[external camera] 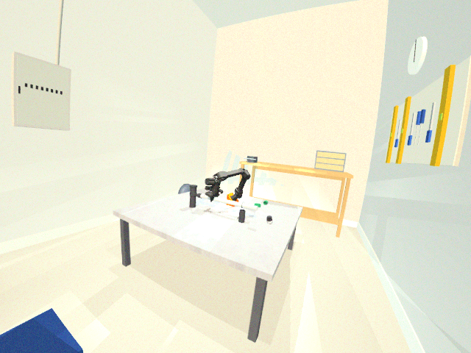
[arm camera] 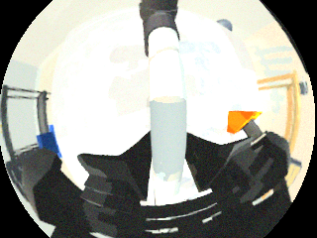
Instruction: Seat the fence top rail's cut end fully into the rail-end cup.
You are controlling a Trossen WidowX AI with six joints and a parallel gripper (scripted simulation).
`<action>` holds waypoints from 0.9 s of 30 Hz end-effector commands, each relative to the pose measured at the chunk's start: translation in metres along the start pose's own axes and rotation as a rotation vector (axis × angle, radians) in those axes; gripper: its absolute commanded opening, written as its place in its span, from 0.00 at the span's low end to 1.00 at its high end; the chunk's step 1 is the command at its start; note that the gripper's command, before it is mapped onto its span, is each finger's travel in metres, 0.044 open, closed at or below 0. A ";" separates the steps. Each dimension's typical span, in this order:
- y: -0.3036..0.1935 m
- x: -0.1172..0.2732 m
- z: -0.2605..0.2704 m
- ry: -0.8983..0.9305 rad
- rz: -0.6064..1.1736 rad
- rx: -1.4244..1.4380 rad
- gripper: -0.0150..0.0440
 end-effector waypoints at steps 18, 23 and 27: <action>0.011 0.001 0.001 0.010 -0.014 -0.009 0.25; 0.013 0.001 0.001 0.010 -0.014 -0.009 0.25; 0.014 0.000 0.001 0.010 -0.014 -0.009 0.25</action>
Point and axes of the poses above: the point midway between the two fingers, 35 mm back from their tips, its own x axis back along the fingers, its own z axis across the jaws, y = z × x, the point moved 10 cm from there along x, back along the fingers, and after that the axes turned 2 degrees about -x, right-handed, at the moved point
